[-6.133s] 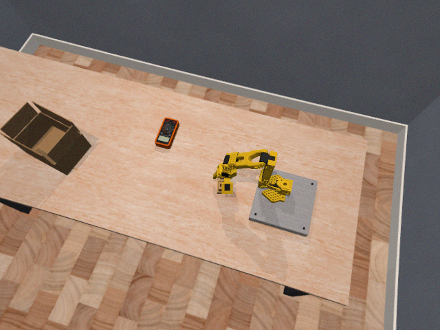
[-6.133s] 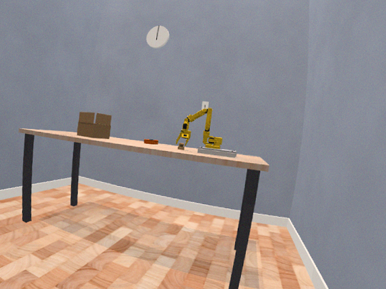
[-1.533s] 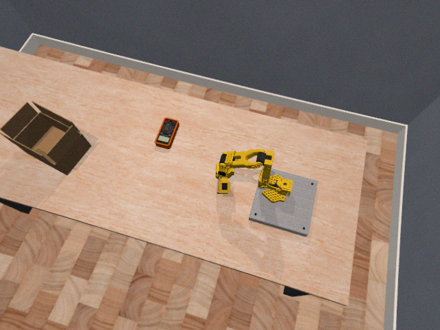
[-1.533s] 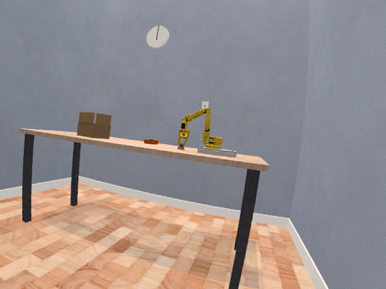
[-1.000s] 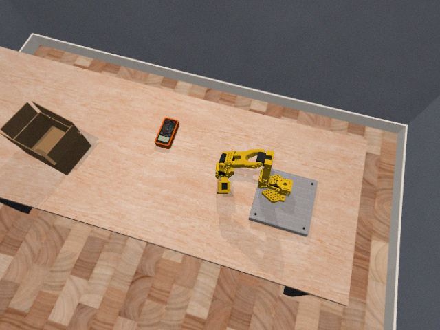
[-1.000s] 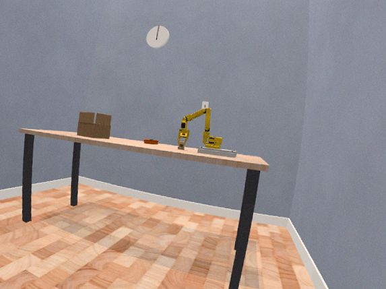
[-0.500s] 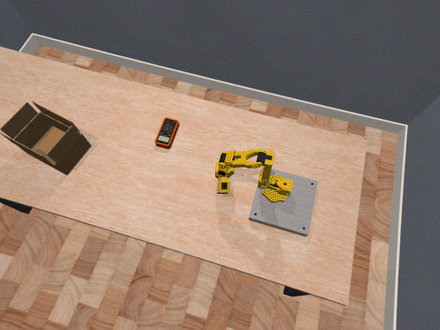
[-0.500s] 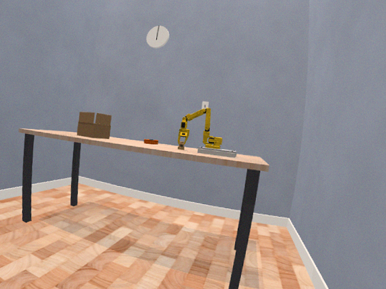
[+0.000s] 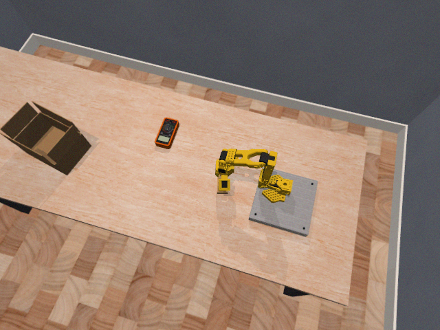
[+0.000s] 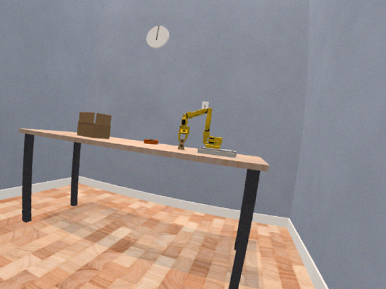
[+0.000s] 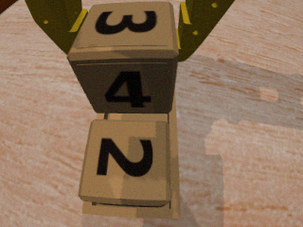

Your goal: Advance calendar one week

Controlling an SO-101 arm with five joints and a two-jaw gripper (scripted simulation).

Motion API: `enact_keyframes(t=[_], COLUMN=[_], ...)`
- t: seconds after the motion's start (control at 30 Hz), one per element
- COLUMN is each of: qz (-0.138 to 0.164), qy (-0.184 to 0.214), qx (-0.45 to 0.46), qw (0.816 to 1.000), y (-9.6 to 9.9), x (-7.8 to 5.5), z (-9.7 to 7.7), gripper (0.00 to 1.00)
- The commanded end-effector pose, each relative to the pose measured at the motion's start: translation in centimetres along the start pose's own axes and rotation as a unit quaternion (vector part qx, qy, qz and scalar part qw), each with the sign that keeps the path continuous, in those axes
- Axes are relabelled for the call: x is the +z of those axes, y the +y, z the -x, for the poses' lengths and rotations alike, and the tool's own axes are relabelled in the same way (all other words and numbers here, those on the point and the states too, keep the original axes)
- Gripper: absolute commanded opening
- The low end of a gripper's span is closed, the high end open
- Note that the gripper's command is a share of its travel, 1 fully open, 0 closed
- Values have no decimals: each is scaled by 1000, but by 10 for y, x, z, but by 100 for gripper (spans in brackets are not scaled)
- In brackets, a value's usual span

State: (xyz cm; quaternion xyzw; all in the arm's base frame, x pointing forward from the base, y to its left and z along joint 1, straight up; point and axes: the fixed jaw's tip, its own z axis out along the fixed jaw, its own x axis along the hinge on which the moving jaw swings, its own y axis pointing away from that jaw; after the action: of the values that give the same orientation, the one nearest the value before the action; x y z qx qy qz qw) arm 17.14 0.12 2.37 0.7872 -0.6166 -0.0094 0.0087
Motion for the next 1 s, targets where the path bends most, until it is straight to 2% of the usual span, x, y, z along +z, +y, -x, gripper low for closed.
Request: enact_keyframes(t=[0.0,0.23,0.6,0.73,0.93,0.97], qz=[-7,-7,-7,-7,-8,-8], qy=[1,1,1,0,-1,-1], qx=[2,2,7,30,106,106], qw=[1000,1000,1000,1000,994,994], y=[-1,1,1,2,7,7], x=[-10,-19,-20,-19,-16,-16], z=[1,2,0,-8,-34,-34], gripper=[0,0,0,0,0,0])
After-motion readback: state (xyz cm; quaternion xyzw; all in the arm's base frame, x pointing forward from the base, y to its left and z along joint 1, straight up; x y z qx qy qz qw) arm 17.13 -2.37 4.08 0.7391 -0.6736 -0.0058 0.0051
